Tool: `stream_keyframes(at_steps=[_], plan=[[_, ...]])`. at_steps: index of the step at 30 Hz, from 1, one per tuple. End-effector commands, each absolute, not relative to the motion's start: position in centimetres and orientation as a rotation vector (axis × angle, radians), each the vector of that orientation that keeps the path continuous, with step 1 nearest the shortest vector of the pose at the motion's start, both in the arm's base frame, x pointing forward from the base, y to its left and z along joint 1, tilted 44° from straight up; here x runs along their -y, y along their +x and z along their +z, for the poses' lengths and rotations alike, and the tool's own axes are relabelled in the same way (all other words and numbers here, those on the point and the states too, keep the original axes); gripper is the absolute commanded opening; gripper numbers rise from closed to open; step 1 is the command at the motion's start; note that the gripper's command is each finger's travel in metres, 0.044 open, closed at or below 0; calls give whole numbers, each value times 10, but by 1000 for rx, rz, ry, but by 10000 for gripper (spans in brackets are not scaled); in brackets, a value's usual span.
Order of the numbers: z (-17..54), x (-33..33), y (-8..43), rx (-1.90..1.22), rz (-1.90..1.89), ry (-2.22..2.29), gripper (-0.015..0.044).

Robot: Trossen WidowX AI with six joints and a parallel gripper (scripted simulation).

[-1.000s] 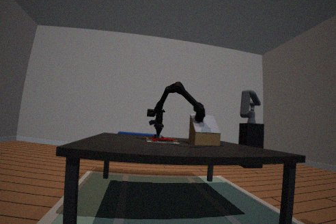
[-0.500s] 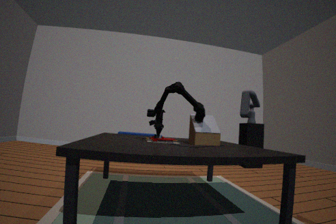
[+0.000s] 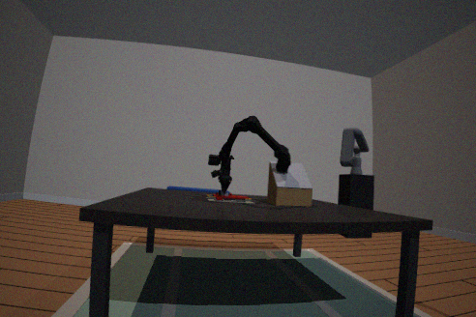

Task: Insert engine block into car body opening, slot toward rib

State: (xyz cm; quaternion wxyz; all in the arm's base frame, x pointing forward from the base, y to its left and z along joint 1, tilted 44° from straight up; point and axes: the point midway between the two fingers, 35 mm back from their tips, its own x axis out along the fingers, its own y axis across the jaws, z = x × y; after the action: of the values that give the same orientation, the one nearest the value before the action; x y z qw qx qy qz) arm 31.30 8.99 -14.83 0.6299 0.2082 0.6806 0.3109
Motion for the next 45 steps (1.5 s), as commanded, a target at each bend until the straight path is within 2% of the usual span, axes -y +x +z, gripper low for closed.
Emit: stream_keyframes(at_steps=[1,14,31,45], plan=[[-148,-90,313,-1559,712,475,440],[-138,-80,312,-1559,713,476,440],[-138,-80,312,-1559,713,476,0],[-138,-80,312,-1559,713,476,0]])
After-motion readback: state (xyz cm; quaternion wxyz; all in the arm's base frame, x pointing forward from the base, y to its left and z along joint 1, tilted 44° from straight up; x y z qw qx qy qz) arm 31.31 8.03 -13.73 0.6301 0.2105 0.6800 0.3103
